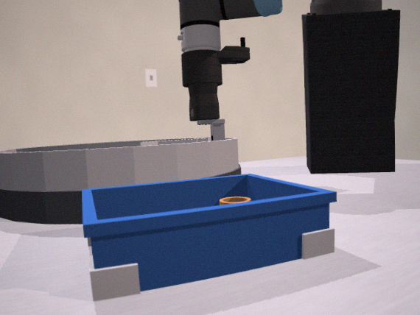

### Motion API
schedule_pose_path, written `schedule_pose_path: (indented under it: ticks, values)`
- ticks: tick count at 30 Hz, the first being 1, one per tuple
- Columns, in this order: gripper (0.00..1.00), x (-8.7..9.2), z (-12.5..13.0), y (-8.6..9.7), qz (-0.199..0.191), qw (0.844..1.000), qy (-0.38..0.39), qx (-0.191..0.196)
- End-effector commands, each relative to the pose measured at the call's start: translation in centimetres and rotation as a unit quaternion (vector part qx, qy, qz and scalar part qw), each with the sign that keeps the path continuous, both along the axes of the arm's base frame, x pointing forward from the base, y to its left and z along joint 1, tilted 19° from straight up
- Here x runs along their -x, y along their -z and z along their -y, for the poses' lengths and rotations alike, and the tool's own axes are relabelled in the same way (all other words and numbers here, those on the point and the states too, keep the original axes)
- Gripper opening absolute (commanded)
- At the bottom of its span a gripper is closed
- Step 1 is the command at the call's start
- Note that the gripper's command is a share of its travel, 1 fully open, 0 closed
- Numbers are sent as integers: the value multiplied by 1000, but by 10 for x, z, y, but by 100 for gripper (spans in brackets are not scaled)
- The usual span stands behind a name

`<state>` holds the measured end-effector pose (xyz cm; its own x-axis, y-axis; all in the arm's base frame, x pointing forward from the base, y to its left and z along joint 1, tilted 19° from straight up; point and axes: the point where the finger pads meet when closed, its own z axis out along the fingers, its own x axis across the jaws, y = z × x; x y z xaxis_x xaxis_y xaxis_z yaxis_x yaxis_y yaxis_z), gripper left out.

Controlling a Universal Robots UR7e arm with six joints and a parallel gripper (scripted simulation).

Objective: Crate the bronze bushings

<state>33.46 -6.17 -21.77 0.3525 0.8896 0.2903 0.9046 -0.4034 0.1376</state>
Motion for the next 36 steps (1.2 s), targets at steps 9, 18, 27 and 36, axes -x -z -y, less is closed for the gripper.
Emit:
schedule_pose_path:
  ticks: [9,18,27,36]
  values:
    - [0,0,0,0,0,1000,0,0]
    - [0,-1,-2,-1,0,1000,0,1]
    - [0,-1,-2,-1,0,1000,0,1]
    - [0,1,-1,-8,0,1000,0,1]
